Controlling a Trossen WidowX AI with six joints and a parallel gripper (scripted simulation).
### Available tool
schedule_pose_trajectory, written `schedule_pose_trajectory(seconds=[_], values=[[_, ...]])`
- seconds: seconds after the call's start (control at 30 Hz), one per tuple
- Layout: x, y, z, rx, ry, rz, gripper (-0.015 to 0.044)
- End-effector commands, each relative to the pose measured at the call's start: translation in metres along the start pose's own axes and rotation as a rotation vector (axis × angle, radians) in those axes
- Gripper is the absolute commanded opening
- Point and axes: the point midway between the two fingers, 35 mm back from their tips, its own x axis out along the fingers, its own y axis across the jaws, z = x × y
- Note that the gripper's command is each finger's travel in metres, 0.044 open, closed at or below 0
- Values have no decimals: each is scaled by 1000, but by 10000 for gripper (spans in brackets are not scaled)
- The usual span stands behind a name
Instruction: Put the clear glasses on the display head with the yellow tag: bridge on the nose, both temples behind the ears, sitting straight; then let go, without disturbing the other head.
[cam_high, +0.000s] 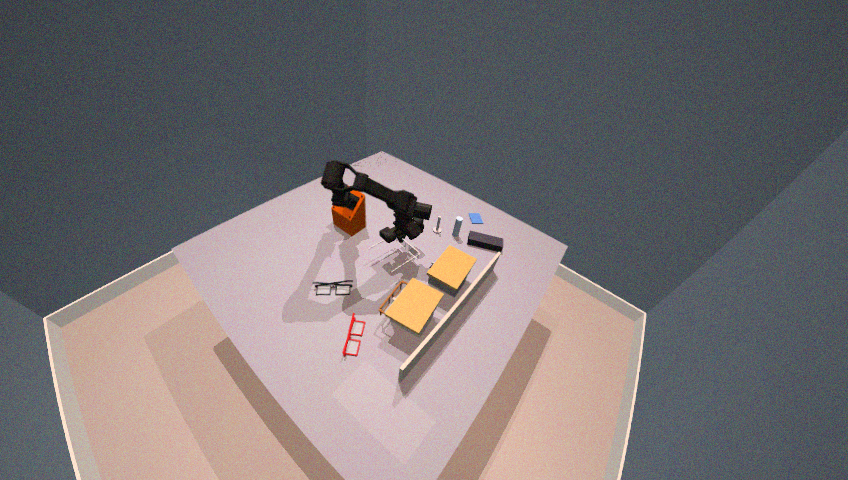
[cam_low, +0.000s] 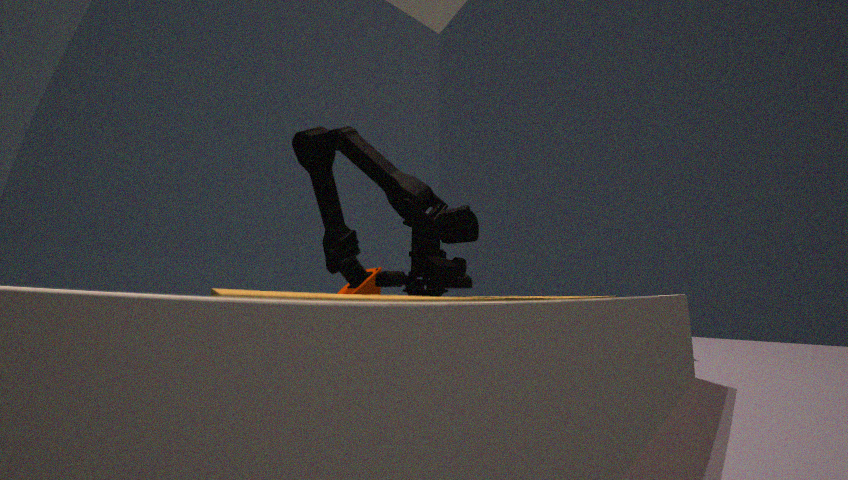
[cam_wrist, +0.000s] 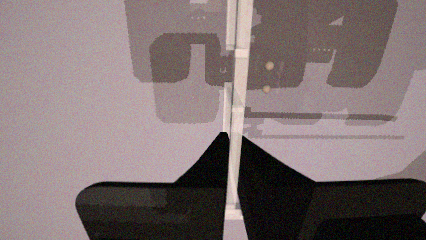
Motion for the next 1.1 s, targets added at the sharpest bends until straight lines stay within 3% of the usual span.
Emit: schedule_pose_trajectory(seconds=[0.0,0.93,1.07], values=[[5,-1,-2,-6,0,-8,0],[29,-5,-5,-5,0,-14,0],[26,-3,-3,1,0,-6,105]])
